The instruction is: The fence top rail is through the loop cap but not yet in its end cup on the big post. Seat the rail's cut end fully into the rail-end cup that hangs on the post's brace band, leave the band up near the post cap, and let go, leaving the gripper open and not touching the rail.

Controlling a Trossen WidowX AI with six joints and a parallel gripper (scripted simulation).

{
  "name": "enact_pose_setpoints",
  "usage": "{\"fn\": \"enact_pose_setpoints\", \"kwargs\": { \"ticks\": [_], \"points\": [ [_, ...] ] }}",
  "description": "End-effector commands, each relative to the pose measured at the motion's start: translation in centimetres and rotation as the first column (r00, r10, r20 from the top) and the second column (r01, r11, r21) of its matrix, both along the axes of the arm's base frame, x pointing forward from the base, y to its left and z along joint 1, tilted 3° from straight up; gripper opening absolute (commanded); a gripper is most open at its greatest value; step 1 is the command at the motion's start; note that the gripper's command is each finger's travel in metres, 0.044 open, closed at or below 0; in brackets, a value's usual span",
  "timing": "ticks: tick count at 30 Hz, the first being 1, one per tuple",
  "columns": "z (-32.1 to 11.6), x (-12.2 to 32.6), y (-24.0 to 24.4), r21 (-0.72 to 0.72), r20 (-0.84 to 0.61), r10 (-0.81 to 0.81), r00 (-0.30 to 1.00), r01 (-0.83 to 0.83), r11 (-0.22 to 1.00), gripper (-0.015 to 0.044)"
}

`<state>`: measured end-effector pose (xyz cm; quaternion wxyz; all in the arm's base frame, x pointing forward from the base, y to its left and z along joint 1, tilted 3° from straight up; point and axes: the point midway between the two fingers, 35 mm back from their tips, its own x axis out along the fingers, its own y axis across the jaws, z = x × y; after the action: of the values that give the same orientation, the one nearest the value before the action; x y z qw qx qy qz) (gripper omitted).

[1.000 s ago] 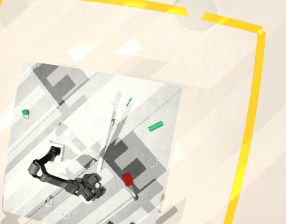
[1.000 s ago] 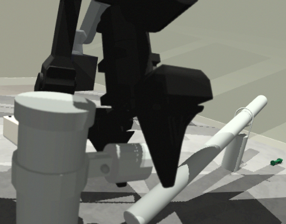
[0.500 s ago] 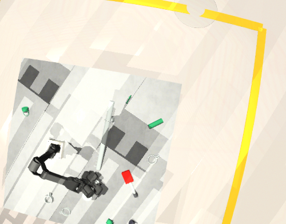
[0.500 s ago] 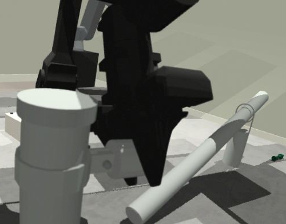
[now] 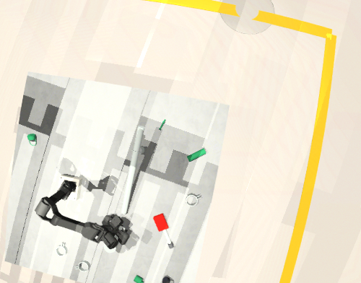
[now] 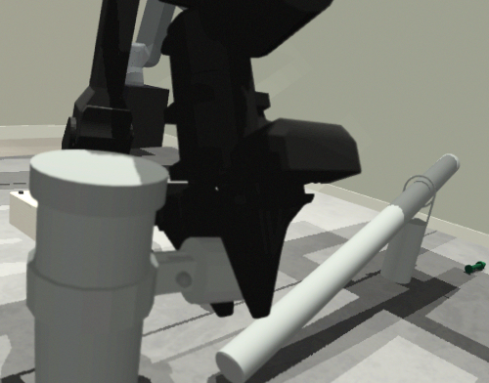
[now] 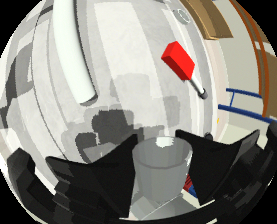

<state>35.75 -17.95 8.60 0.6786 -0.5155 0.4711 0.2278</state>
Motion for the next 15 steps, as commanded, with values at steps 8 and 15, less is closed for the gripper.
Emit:
{"fn": "enact_pose_setpoints", "kwargs": {
  "ticks": [8,15],
  "points": [
    [0.02,-0.79,0.22,-0.003,0.0,0.076,0.997,-0.076,0.997,0.0],
    [0.02,-0.99,0.28,-0.003,0.0,0.099,0.995,-0.099,0.995,0.0]
  ]
}}
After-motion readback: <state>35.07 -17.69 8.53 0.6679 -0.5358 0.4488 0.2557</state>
